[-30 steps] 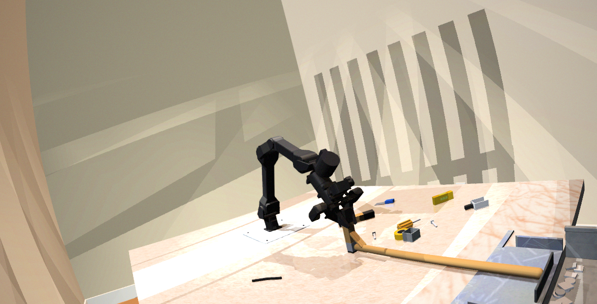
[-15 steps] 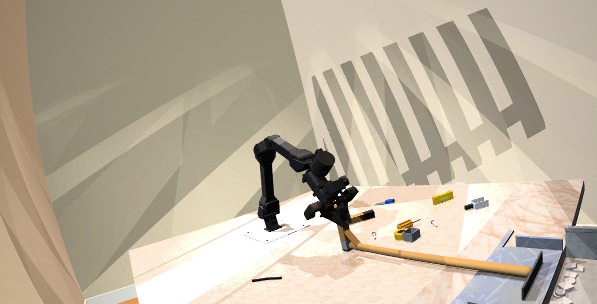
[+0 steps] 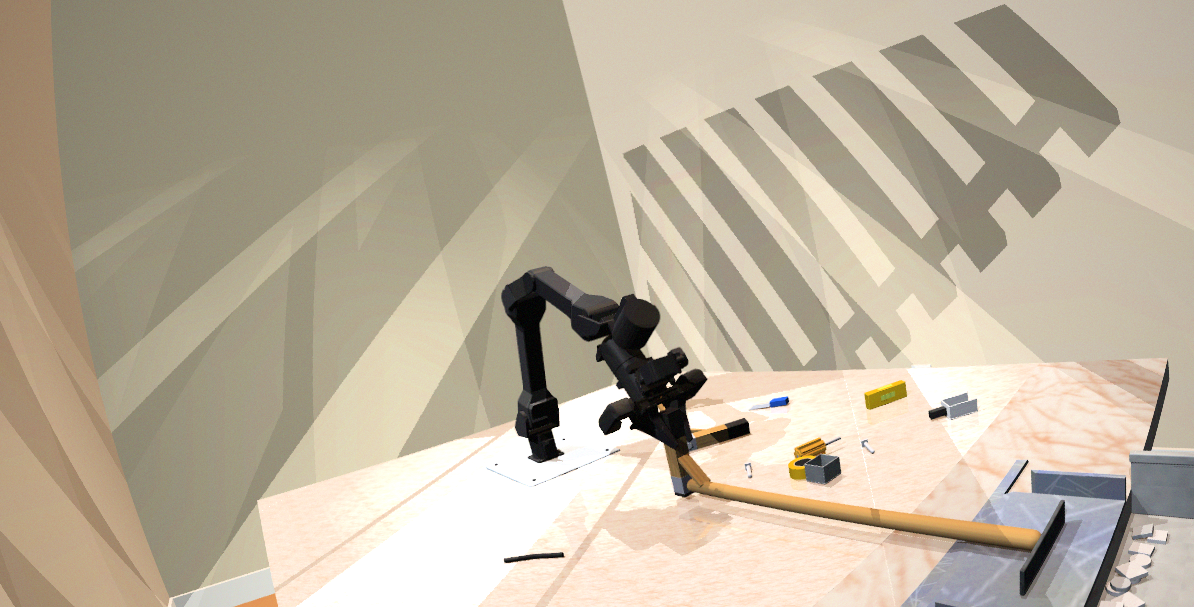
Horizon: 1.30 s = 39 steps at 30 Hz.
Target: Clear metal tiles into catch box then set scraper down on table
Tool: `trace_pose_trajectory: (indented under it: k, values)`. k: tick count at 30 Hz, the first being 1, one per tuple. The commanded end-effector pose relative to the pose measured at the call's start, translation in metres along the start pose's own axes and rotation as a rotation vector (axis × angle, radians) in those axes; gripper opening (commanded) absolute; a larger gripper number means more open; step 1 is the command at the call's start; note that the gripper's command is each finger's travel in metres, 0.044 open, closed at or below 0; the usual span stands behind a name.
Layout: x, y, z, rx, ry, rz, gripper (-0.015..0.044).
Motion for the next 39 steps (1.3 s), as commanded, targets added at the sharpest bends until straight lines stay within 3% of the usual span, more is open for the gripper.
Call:
trace_pose_trajectory:
  k: [1,39]
  values:
    - [0.011,0.002,0.0,-0.001,-0.001,-0.026,0.0]
    - [0.048,-0.042,0.0,-0.003,-0.001,-0.027,0.0]
Point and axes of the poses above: the point midway between the two fingers, 35 mm back from their tips, its own x axis back along the fingers, its own z axis across the jaws, y = z × x, the point moved 6 cm from there along x, back along the fingers
